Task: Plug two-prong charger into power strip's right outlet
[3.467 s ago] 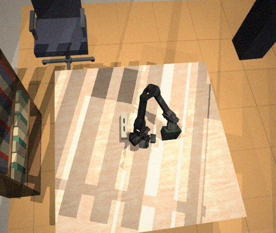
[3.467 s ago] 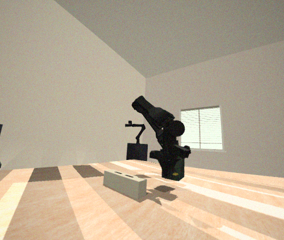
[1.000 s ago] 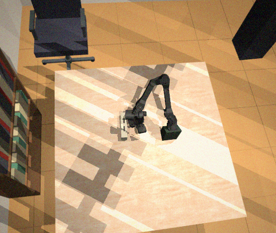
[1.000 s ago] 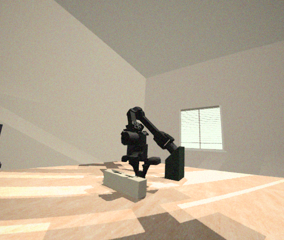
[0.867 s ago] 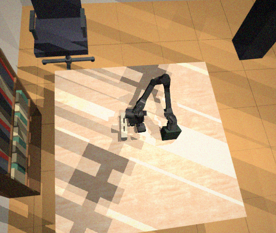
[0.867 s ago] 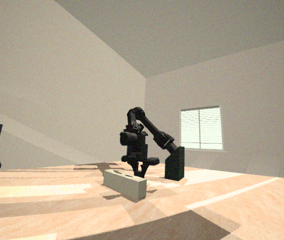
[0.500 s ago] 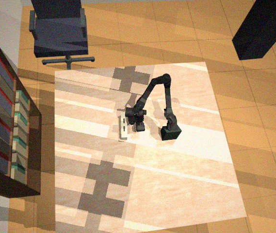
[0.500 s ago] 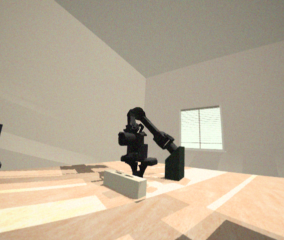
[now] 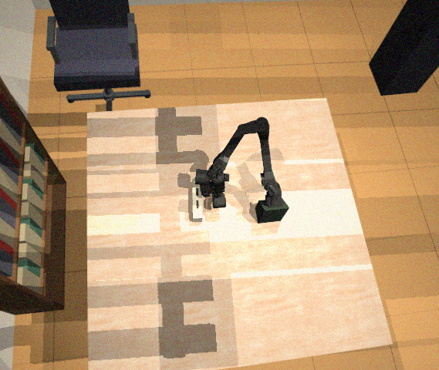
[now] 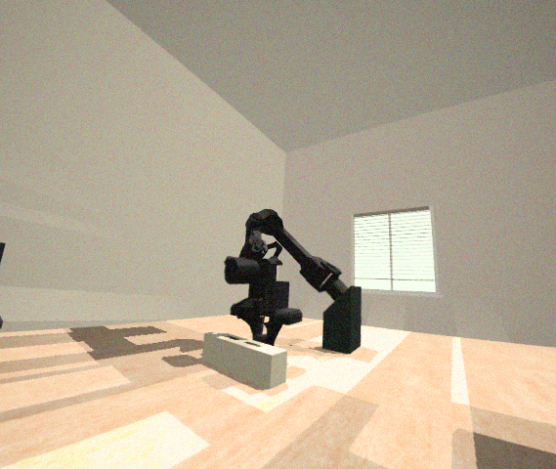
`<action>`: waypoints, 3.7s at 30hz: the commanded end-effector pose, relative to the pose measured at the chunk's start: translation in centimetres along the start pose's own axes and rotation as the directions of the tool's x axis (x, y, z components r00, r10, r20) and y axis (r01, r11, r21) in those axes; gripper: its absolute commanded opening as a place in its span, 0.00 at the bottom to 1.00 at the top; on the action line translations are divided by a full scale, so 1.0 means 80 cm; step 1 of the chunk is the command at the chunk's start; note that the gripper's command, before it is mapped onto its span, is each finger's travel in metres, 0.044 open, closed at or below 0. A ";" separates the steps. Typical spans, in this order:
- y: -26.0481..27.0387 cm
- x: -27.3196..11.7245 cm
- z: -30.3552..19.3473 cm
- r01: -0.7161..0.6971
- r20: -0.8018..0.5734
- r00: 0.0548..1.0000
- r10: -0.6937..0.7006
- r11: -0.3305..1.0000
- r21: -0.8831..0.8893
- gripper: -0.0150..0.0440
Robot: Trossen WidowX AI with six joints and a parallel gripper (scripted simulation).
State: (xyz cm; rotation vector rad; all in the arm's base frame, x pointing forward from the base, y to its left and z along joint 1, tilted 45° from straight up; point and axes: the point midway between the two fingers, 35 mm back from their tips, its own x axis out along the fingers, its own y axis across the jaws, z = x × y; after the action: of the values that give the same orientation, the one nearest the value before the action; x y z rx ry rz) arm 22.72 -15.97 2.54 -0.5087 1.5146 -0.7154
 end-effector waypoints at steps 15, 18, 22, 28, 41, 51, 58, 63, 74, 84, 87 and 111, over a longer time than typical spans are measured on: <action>-0.005 0.000 0.026 0.006 -0.003 1.000 -0.006 1.000 0.029 0.25; -0.006 -0.001 0.031 0.006 -0.003 1.000 -0.006 0.999 0.033 0.25; -0.005 -0.001 0.033 0.006 -0.003 1.000 -0.006 0.999 0.036 0.25; -0.005 -0.001 0.033 0.006 -0.003 1.000 -0.006 0.999 0.036 0.25; -0.006 -0.002 0.036 0.006 -0.003 1.000 -0.006 0.999 0.036 0.25; -0.006 -0.002 0.038 0.006 -0.003 1.000 -0.006 0.999 0.036 0.25; -0.006 -0.002 0.040 0.006 -0.002 1.000 -0.006 0.999 0.036 0.25; -0.006 -0.002 0.042 0.006 -0.002 1.000 -0.006 0.999 0.036 0.25; -0.006 -0.002 0.043 0.006 -0.002 1.000 -0.006 0.999 0.036 0.25; -0.006 -0.002 0.045 0.006 -0.002 1.000 -0.006 0.999 0.036 0.25; -0.006 -0.002 0.045 0.006 -0.002 1.000 -0.006 0.999 0.036 0.25; -0.007 -0.003 0.053 0.006 -0.002 1.000 -0.006 0.999 0.036 0.25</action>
State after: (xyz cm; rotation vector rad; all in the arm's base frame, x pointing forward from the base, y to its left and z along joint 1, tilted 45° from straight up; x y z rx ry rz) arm 26.65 -16.72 3.05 -0.4846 1.5032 -0.7425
